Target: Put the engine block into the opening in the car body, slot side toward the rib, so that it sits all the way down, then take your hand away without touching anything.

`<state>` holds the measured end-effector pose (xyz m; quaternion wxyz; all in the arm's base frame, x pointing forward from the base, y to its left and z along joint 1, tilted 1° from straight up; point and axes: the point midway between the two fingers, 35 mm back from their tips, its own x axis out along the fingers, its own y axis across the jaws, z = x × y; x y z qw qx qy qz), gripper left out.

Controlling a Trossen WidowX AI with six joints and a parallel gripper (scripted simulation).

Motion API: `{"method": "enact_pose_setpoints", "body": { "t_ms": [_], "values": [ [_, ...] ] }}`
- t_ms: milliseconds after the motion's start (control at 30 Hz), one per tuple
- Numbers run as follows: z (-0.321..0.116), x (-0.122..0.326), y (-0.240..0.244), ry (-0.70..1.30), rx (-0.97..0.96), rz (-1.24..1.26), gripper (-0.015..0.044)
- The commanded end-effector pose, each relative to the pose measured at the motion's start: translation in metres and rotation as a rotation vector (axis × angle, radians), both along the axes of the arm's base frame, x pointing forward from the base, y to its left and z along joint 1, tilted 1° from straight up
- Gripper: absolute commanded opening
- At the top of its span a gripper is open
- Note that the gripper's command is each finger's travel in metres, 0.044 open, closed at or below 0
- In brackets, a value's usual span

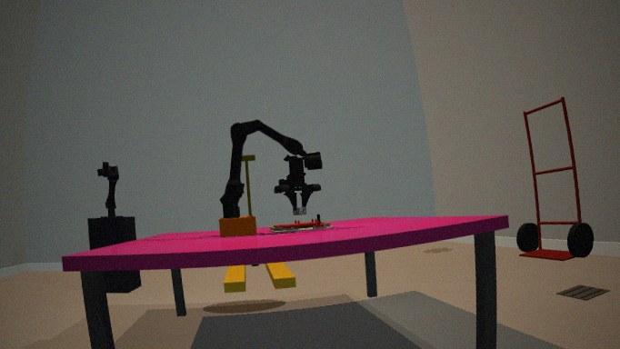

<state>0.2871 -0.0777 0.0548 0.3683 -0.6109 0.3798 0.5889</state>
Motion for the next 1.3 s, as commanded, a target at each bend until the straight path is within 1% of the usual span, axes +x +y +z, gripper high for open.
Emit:
{"method": "enact_pose_setpoints", "body": {
  "t_ms": [0, 433, 600, 1267],
  "values": [
    [0.015, 0.001, 0.000, -0.009, -0.002, 0.009, 0.0000],
    [0.056, -0.006, 0.003, -0.007, 0.000, 0.025, 0.0000],
    [0.057, -0.006, 0.004, -0.008, 0.000, 0.009, 0.0000],
    [0.037, 0.020, 0.053, -0.027, 0.017, -0.501, 0.0000]
  ]
}}
